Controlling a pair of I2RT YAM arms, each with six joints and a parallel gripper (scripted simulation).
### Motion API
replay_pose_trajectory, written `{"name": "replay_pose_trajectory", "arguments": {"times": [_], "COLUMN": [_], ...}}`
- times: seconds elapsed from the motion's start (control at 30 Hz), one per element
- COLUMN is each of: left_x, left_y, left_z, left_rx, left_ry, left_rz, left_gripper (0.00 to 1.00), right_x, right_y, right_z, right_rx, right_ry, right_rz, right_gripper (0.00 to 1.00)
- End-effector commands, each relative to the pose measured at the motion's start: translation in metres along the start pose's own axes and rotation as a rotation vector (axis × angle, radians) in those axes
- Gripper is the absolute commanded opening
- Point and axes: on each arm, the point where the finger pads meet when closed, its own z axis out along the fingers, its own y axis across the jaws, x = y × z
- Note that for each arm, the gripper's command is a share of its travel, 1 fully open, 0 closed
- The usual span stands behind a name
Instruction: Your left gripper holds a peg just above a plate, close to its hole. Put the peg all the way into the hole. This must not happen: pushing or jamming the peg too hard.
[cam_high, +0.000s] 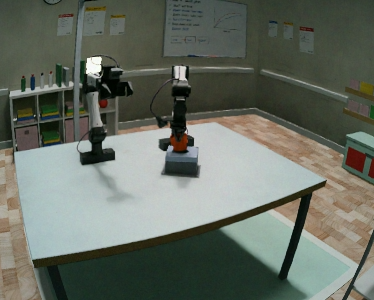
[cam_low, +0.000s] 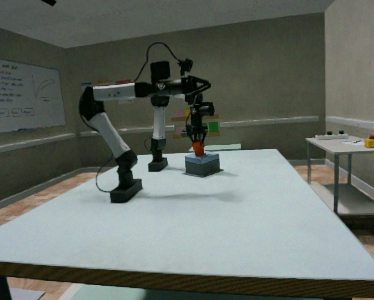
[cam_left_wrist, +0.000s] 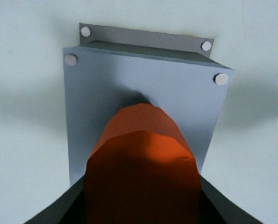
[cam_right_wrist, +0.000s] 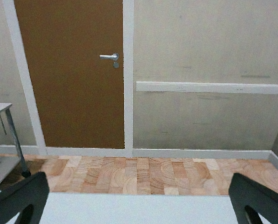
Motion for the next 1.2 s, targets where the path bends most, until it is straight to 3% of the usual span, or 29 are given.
{"name": "replay_pose_trajectory", "arguments": {"times": [0.0, 0.53, 0.57, 0.6, 0.7, 0.8, 0.83, 1.03, 1.17], "left_x": [0.0, 0.0, 0.0, 0.0, 0.0, 0.0, 0.0, 0.0, 0.0], "left_y": [0.002, 0.002, 0.003, 0.003, 0.007, 0.003, 0.003, 0.001, -0.002], "left_z": [-0.004, -0.004, -0.008, -0.008, -0.018, -0.021, -0.025, -0.042, -0.044], "left_rx": [-0.014, -0.014, -0.03, -0.031, -0.065, -0.054, -0.054, -0.031, -0.018], "left_ry": [-0.001, -0.001, -0.002, -0.002, -0.002, -0.002, -0.002, -0.002, -0.002], "left_rz": [-0.001, -0.001, -0.001, -0.001, -0.001, -0.001, -0.001, -0.001, -0.001], "left_gripper": [0.0, 0.0, 0.11, 0.0, 0.0, 0.34, 0.39, 0.39, 0.39], "right_x": [-0.007, -0.007, -0.007, -0.007, -0.008, -0.006, -0.002, 0.018, 0.017], "right_y": [0.0, 0.0, 0.0, 0.0, 0.0, 0.001, 0.004, 0.019, 0.02], "right_z": [-0.002, -0.002, -0.002, -0.002, -0.002, -0.002, -0.003, -0.005, -0.006], "right_rx": [0.001, 0.001, 0.001, 0.001, 0.001, -0.008, -0.021, -0.118, -0.116], "right_ry": [-0.017, -0.017, -0.017, -0.018, -0.02, -0.01, 0.004, 0.083, 0.087], "right_rz": [-0.001, -0.001, -0.001, -0.001, -0.001, -0.009, -0.022, -0.104, -0.099], "right_gripper": [1.0, 1.0, 1.0, 1.0, 1.0, 1.0, 1.0, 1.0, 1.0]}}
